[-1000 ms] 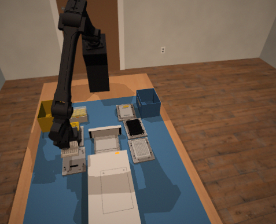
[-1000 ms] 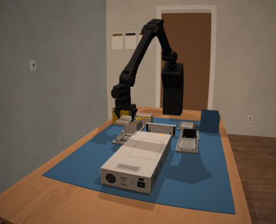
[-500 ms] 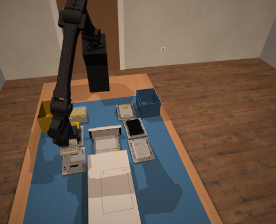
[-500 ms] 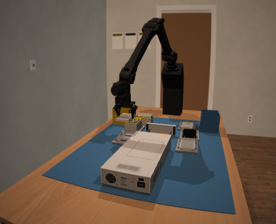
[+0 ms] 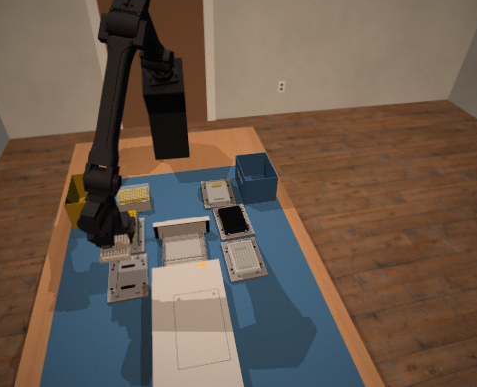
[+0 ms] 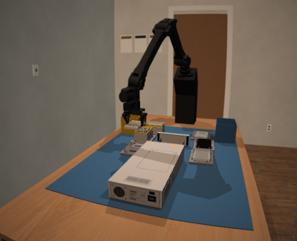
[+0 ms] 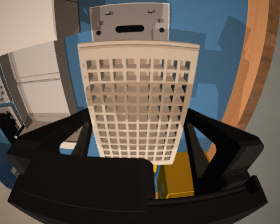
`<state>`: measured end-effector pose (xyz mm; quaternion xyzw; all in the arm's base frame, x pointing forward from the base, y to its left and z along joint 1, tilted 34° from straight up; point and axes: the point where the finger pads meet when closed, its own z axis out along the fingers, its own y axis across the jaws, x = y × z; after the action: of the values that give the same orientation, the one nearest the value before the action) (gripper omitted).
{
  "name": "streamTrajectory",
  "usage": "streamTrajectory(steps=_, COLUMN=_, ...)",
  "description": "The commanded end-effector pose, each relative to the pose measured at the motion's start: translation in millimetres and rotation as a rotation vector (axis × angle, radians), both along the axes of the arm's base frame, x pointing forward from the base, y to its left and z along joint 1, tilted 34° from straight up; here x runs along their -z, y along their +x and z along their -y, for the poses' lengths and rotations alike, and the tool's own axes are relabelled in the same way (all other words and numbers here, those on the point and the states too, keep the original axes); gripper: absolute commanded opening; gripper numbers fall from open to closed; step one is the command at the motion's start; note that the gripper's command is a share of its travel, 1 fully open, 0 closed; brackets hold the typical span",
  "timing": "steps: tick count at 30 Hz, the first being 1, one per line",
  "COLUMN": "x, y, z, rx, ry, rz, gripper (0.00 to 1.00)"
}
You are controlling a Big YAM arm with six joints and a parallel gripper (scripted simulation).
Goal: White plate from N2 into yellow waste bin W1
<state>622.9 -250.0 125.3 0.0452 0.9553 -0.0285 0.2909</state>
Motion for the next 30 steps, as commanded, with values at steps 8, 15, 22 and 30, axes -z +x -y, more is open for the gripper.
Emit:
streamTrajectory(steps=8, x=0, y=-19.1, z=15, rx=-0.008, ry=-0.021, rz=0.026, gripper=0.00)
streamTrajectory(steps=15, x=4, y=-29.8, z=19, rx=-0.008, ry=-0.023, rz=0.030, gripper=0.00)
streamTrajectory(steps=22, x=20, y=-45.0, z=25, rx=-0.008, ry=-0.019, rz=0.021, gripper=0.00)
streamTrajectory(steps=30, x=29, y=-62.1, z=31, rx=-0.008, ry=-0.021, rz=0.024, gripper=0.00)
